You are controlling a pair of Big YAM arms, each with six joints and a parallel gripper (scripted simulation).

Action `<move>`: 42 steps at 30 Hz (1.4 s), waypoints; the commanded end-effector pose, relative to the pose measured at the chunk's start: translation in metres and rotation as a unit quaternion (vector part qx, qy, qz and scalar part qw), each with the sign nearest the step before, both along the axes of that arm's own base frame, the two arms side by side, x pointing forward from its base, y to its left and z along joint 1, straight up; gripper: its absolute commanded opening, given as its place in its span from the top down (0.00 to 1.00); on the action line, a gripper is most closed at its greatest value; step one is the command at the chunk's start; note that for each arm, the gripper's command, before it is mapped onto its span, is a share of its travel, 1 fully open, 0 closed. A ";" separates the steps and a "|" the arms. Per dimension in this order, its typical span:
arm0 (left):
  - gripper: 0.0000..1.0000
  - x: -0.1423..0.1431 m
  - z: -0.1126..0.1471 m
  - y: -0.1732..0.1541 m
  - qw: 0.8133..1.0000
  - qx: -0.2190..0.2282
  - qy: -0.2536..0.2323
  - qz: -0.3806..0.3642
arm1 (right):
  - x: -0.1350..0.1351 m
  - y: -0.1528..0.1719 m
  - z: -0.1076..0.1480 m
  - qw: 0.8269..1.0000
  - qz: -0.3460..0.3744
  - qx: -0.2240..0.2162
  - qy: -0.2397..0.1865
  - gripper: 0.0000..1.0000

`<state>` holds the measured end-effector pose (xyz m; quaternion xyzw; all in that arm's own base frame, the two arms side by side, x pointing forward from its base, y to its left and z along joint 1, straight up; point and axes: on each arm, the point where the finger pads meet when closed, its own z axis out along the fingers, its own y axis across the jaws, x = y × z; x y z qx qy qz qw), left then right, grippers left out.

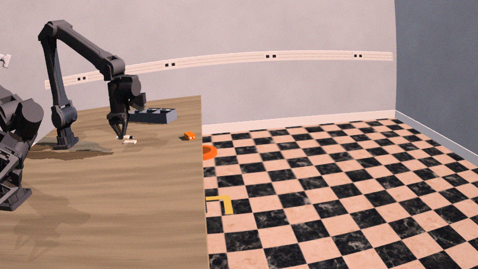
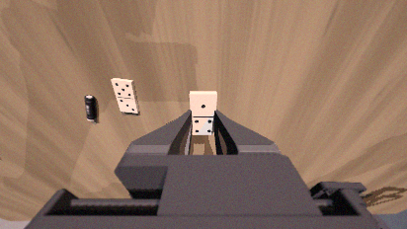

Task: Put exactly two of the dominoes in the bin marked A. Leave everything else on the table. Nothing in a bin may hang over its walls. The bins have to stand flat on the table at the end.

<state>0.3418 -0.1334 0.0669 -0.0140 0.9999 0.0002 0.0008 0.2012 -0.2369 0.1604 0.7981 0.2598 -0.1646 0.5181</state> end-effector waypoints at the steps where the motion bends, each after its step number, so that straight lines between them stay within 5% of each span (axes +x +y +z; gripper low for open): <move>1: 0.80 0.022 0.016 -0.006 1.000 -0.006 -0.013 -0.001 | 0.000 -0.002 0.003 1.000 -0.004 -0.002 -0.003 0.00; 42: 0.80 0.024 0.017 -0.007 1.000 -0.006 -0.013 -0.001 | 0.000 -0.002 0.003 1.000 -0.004 -0.002 -0.003 0.00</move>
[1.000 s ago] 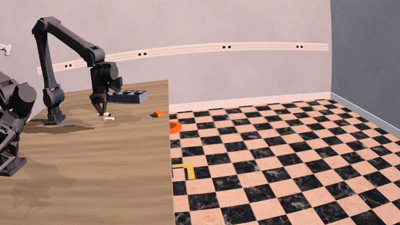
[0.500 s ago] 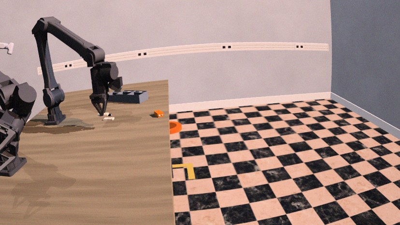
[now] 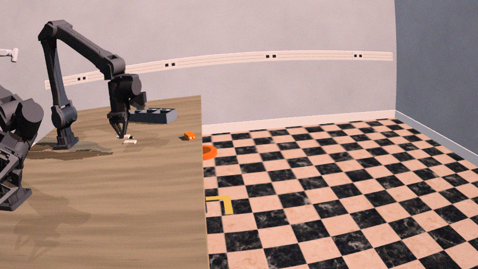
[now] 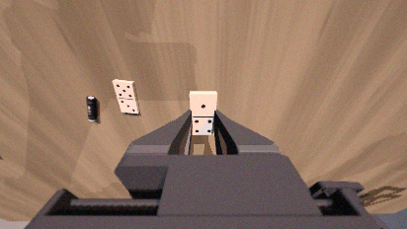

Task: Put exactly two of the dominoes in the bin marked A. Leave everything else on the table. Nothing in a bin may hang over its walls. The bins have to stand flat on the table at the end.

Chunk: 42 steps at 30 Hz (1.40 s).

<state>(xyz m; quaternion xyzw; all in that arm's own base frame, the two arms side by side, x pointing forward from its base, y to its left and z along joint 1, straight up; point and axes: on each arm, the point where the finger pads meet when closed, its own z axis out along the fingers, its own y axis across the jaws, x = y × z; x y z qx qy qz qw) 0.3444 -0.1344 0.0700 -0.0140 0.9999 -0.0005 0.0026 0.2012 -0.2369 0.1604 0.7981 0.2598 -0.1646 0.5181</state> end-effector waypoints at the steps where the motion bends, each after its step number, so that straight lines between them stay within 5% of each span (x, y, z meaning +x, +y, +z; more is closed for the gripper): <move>1: 0.80 0.022 0.014 -0.006 1.000 -0.005 -0.011 -0.001 | 0.000 -0.002 0.003 1.000 -0.004 -0.002 -0.003 0.00; 29: 0.80 0.014 0.012 -0.005 1.000 -0.005 -0.012 0.000 | 0.000 -0.002 0.003 1.000 -0.004 -0.002 -0.003 0.00; 31: 0.80 0.023 0.032 -0.007 1.000 -0.010 -0.024 -0.001 | 0.000 -0.002 0.003 1.000 -0.004 -0.002 -0.003 0.00; 37: 0.80 0.023 0.034 -0.007 1.000 -0.011 -0.025 -0.001 | 0.000 -0.002 0.003 1.000 -0.004 -0.002 -0.003 0.00; 42: 0.80 0.002 0.016 0.034 1.000 -0.001 -0.002 0.000 | 0.000 -0.002 0.003 1.000 -0.004 -0.002 -0.003 0.00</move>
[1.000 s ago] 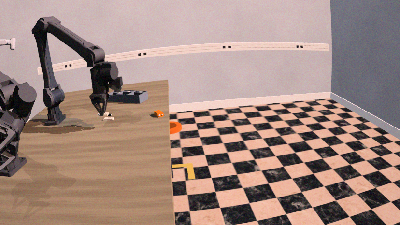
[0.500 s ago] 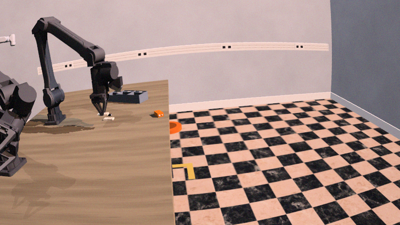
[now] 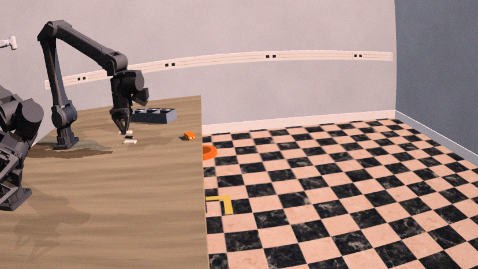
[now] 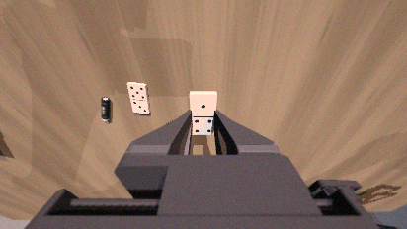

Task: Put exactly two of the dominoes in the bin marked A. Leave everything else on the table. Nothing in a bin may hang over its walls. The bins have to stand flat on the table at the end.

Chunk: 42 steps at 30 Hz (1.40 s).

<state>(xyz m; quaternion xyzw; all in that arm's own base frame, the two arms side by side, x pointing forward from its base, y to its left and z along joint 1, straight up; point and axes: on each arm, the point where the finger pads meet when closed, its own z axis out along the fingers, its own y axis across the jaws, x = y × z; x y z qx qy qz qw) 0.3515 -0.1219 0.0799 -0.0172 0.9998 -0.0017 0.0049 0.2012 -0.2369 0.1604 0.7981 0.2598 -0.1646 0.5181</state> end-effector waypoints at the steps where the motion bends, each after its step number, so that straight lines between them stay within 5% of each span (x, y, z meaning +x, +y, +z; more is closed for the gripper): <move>1: 0.80 -0.005 0.006 0.027 1.000 0.000 0.001 -0.003 | 0.000 -0.002 0.003 1.000 -0.004 -0.002 -0.003 0.00; 29: 0.80 -0.009 -0.005 0.170 1.000 0.000 0.017 -0.003 | 0.000 -0.002 0.003 1.000 -0.004 -0.002 -0.003 0.00; 33: 0.80 0.014 0.013 0.199 1.000 0.005 -0.010 -0.003 | 0.000 -0.002 0.003 1.000 -0.004 -0.002 -0.003 0.00; 42: 0.80 0.013 0.013 0.255 1.000 0.007 -0.010 -0.003 | 0.000 -0.002 0.003 1.000 -0.004 -0.002 -0.003 0.00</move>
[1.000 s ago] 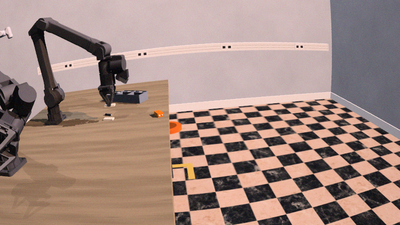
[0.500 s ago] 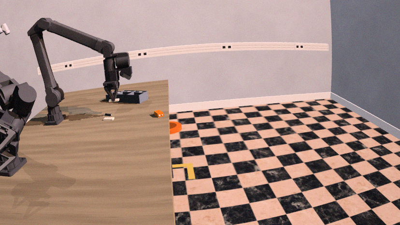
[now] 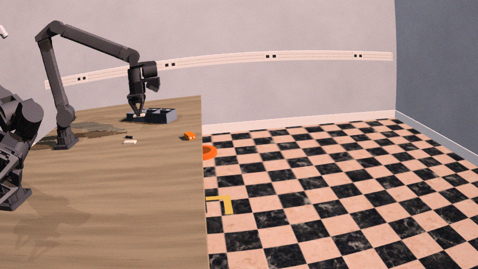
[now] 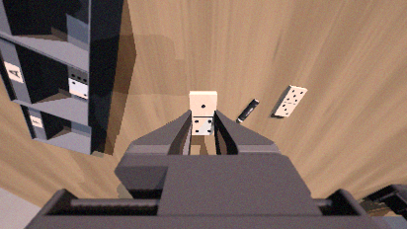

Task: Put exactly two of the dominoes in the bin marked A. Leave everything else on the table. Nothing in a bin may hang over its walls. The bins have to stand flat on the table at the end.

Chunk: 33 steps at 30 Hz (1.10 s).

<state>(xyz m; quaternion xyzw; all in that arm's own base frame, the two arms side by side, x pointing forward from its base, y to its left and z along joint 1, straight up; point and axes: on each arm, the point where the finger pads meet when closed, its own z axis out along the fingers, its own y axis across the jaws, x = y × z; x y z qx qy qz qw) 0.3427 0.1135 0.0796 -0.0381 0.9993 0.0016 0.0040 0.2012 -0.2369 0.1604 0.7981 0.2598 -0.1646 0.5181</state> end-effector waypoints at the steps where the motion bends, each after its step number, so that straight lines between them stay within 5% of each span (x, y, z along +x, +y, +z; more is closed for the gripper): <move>1: 0.80 0.021 0.013 0.026 1.000 0.004 -0.011 -0.024 | 0.000 -0.002 0.003 1.000 -0.004 -0.002 -0.003 0.00; 15: 0.80 0.019 0.013 0.101 1.000 0.006 -0.010 -0.024 | 0.000 -0.002 0.003 1.000 -0.004 -0.002 -0.003 0.00; 33: 0.80 0.015 0.012 0.190 0.969 0.011 -0.006 -0.247 | 0.000 -0.002 0.003 1.000 -0.004 -0.002 -0.003 0.00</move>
